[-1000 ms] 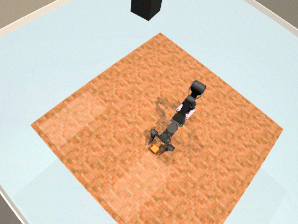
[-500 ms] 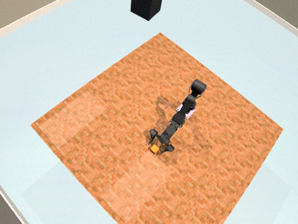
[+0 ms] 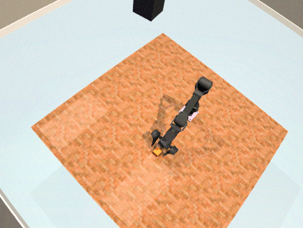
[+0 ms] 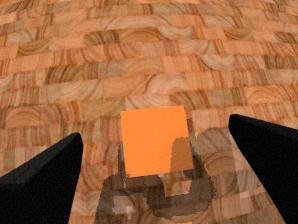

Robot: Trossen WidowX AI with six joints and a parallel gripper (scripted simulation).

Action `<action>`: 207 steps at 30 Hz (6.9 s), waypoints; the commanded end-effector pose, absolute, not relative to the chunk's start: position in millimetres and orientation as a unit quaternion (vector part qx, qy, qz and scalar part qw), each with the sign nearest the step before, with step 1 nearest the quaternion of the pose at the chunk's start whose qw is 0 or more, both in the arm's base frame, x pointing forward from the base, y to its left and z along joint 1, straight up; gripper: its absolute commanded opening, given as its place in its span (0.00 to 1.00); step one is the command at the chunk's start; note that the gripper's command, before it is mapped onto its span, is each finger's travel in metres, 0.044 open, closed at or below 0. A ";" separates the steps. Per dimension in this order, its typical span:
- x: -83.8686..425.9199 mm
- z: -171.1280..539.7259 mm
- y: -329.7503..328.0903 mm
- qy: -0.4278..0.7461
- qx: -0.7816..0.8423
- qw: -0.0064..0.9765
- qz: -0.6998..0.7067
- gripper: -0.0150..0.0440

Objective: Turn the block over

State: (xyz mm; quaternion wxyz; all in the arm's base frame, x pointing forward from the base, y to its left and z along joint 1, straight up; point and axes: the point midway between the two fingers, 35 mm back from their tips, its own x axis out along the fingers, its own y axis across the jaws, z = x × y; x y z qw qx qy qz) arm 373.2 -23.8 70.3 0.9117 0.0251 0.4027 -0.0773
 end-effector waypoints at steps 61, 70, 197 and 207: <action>391.9 78.0 -27.4 0.688 0.061 0.721 -0.060 1.00; 392.3 63.2 -27.4 0.688 0.061 0.721 -0.060 1.00; 385.8 49.3 -26.2 0.226 0.022 0.970 -0.082 0.25; 385.8 49.3 -26.2 0.226 0.022 0.970 -0.082 0.34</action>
